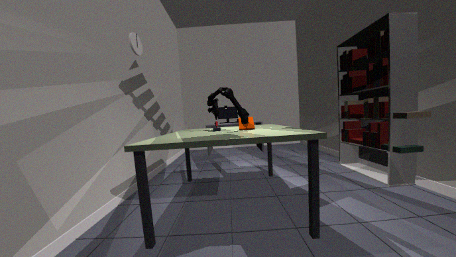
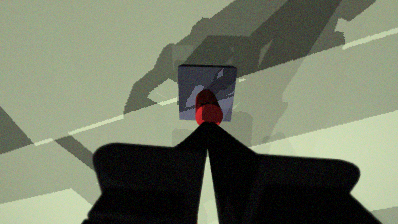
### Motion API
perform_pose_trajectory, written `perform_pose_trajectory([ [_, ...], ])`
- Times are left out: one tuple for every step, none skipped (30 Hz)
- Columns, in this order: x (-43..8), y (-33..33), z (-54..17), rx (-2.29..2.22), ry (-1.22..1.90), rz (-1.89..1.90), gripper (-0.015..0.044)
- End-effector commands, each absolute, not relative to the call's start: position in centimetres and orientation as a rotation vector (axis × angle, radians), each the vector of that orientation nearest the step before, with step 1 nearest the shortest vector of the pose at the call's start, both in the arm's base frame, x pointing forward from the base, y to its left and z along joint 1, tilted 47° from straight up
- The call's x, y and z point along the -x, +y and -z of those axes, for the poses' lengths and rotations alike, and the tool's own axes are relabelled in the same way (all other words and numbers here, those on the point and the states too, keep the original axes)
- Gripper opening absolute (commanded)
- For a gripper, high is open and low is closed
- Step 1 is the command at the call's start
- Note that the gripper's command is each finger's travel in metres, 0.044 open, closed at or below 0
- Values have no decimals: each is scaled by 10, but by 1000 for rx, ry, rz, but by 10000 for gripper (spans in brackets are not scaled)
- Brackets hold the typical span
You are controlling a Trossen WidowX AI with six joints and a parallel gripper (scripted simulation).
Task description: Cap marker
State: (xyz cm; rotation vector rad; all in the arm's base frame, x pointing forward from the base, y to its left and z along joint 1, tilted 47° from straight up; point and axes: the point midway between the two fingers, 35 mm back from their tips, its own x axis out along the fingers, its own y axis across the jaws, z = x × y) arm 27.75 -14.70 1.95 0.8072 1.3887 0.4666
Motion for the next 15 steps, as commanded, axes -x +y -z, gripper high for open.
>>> perform_pose_trajectory([
  [-272, -178, -46, -851, 1387, -427, 0],
  [-269, -187, -54, -852, 1384, -420, 0],
  [-268, -195, -60, -850, 1381, -415, 0],
  [-266, -199, -64, -849, 1379, -412, 0],
  [-266, -200, -65, -849, 1378, -411, 0],
  [-266, -200, -65, -849, 1378, -411, 0],
  [-266, -200, -65, -849, 1378, -411, 0],
  [-266, -200, -65, -849, 1378, -411, 26],
  [-266, -200, -65, -849, 1378, -411, 53],
  [-266, -200, -65, -849, 1378, -411, 79],
  [-266, -200, -65, -849, 1378, -411, 105],
  [-266, -200, -65, -849, 1378, -411, 131],
  [-266, -200, -65, -849, 1378, -411, 157],
  [-266, -200, -65, -849, 1378, -411, 184],
  [-266, -200, -65, -849, 1378, -411, 210],
])
